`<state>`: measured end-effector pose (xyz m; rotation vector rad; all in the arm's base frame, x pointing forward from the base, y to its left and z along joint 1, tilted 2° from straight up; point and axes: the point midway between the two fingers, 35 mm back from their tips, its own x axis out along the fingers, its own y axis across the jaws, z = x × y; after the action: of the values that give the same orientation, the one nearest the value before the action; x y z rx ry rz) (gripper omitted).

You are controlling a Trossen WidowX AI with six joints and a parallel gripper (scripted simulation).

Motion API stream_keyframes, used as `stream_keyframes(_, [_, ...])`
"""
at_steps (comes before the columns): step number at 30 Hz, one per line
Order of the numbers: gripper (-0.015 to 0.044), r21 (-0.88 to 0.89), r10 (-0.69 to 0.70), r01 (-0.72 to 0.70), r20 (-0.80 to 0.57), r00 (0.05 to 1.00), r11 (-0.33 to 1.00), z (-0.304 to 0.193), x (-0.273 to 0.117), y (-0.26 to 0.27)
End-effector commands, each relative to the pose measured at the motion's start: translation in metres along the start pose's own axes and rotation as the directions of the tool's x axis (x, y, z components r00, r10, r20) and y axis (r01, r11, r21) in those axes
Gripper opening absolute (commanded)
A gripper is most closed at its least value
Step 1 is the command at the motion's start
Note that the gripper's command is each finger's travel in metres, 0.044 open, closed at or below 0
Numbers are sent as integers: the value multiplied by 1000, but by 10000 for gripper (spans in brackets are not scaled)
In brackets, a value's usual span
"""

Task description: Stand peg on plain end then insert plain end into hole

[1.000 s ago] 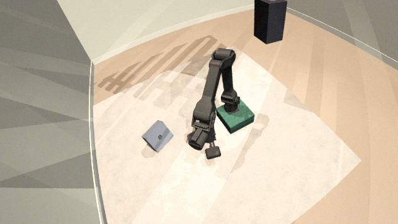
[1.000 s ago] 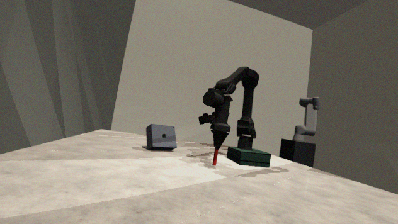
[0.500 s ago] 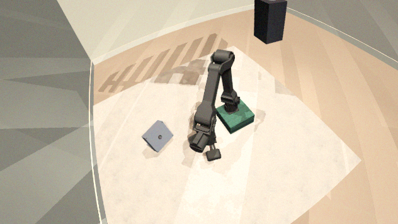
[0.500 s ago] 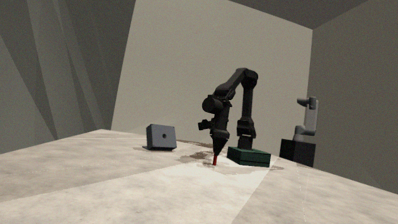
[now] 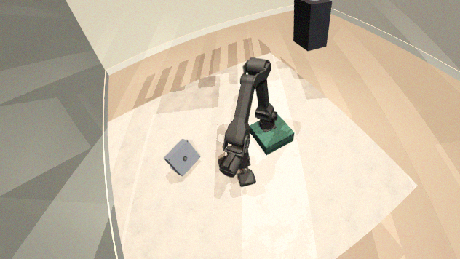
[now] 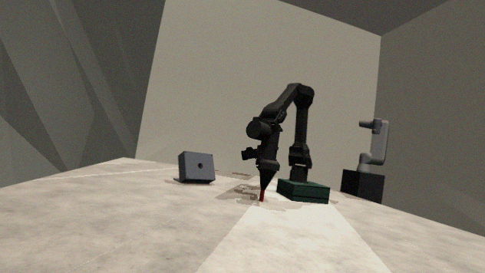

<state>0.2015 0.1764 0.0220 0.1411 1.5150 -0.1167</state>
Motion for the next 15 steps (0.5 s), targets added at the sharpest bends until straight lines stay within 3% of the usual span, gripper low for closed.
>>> stream_keyframes(1, [125,0,1,-1,0,1000,1000,0,0,0])
stream_keyframes(4, [46,0,1,-1,0,1000,1000,0,0,0])
stream_keyframes(15, [0,0,1,-1,-1,1000,1000,1,-10,1])
